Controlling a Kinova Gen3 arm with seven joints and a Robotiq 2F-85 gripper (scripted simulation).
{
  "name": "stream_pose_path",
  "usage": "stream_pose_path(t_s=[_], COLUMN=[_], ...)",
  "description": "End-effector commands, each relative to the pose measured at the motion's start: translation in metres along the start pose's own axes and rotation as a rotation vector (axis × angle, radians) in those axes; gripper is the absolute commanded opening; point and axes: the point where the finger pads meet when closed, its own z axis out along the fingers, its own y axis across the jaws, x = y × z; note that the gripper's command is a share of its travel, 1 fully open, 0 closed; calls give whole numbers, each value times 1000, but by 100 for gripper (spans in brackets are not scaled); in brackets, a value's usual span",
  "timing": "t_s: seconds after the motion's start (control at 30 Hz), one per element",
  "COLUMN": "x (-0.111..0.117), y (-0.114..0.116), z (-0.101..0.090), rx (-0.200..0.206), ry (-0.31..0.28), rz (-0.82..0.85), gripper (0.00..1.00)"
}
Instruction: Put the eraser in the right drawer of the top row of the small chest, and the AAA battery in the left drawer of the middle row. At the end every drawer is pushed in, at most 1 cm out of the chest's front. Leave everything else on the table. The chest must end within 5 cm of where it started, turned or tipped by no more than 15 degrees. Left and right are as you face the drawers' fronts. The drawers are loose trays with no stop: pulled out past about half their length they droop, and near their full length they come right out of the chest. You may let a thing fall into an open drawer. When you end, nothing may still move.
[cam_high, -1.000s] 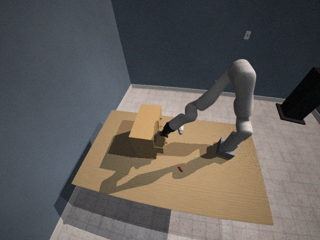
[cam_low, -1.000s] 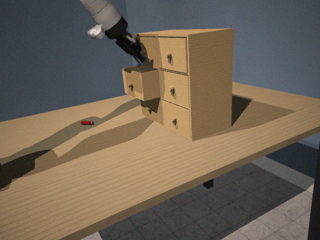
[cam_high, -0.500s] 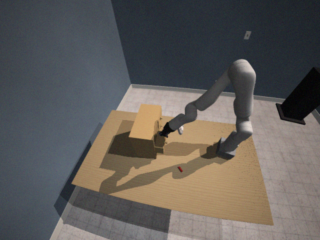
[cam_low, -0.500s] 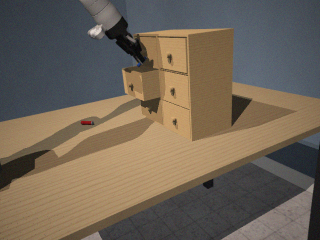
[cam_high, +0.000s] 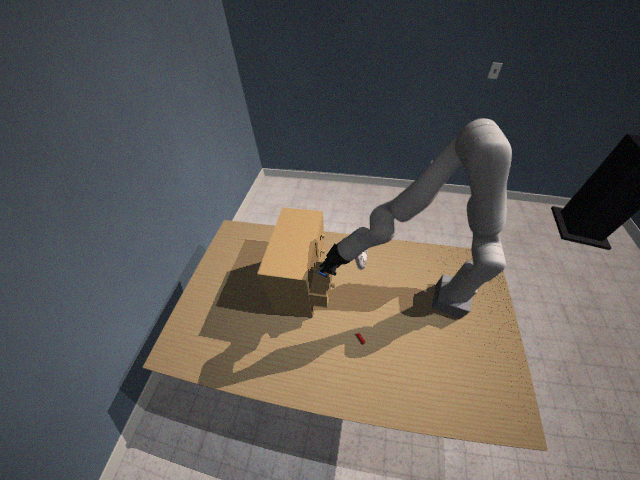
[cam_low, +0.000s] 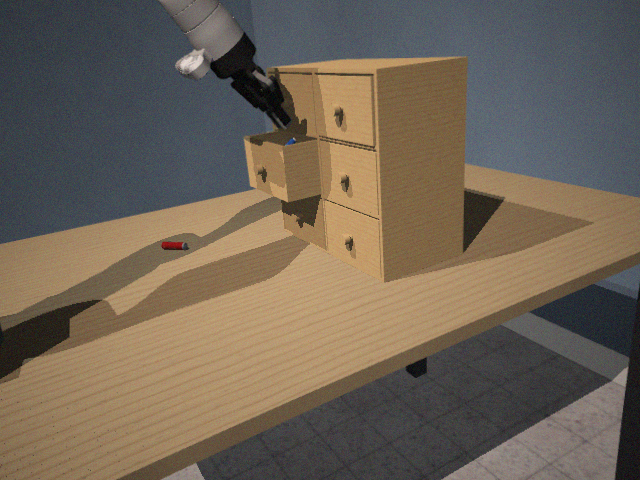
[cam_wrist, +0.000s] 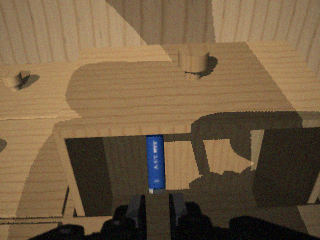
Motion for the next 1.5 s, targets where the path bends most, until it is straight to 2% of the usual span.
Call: stream_pose_path(t_s=[0.0, 0.13, 0.17, 0.73, 1.07, 1.47], x=[-1, -1, -1, 0, 14, 62], y=[0, 0, 0, 0, 0, 0], z=[0, 0, 0, -1, -12, -51], rx=[0, 0, 0, 0, 0, 0], ry=[-2, -2, -2, -2, -2, -2], rz=[0, 0, 0, 0, 0, 0], gripper=[17, 24, 100, 100, 100, 100])
